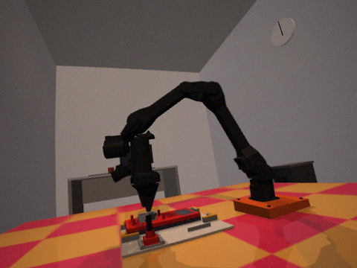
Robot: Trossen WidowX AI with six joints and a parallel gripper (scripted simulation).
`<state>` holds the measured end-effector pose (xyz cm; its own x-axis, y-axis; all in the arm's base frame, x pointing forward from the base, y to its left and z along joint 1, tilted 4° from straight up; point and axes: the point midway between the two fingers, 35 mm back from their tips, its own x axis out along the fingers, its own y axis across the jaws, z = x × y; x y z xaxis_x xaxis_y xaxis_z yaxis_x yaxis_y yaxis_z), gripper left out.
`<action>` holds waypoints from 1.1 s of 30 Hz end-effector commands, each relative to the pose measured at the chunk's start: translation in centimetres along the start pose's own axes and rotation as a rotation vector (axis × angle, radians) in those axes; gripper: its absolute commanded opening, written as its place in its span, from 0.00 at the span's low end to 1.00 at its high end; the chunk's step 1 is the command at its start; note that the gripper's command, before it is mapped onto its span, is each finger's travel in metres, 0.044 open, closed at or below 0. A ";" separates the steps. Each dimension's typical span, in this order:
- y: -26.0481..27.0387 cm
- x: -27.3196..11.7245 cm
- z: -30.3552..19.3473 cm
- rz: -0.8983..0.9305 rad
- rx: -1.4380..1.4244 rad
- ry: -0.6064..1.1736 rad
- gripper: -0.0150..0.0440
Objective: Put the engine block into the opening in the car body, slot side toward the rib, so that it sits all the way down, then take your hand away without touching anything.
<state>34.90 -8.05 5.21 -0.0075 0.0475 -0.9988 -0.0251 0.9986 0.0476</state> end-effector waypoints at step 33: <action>0.0 -0.1 -0.1 -0.003 -0.003 0.002 0.30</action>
<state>34.88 -8.05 5.28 -0.0082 0.0482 -0.9988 -0.0247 0.9985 0.0483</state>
